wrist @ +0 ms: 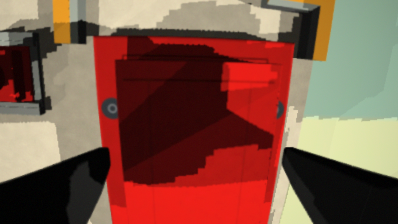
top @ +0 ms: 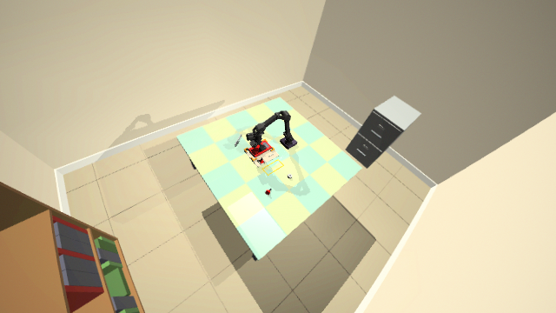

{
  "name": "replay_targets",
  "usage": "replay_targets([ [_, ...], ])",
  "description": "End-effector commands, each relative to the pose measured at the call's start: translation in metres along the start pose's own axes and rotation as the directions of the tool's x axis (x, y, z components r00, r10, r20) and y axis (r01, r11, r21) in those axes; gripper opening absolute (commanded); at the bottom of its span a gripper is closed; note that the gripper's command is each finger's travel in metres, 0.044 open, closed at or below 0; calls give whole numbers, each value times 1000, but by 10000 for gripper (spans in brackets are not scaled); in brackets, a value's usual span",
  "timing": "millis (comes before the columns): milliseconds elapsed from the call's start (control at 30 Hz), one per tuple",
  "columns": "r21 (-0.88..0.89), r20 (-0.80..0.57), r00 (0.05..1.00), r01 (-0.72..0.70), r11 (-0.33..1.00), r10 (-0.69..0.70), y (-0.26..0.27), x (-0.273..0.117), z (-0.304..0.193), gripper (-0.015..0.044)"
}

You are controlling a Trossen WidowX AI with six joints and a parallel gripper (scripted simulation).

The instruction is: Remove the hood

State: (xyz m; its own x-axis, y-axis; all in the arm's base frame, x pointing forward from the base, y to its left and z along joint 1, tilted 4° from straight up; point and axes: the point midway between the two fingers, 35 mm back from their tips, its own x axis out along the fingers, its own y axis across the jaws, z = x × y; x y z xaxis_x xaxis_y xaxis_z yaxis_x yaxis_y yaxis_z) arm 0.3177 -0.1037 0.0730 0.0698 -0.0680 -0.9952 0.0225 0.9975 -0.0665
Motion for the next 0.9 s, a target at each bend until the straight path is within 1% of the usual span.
replay_targets([
  [0, -3, -2, 1000, -6, 1000, 6, 1, 4, -1, 440],
  [433, -3, -2, 1000, -6, 1000, 6, 1, 10, -1, 440],
  [567, 0, 0, 1000, 0, 1000, 0, 0, 7, 0, 335],
  [867, 0, 0, 1000, 0, 1000, 0, 0, 7, 0, 275],
])
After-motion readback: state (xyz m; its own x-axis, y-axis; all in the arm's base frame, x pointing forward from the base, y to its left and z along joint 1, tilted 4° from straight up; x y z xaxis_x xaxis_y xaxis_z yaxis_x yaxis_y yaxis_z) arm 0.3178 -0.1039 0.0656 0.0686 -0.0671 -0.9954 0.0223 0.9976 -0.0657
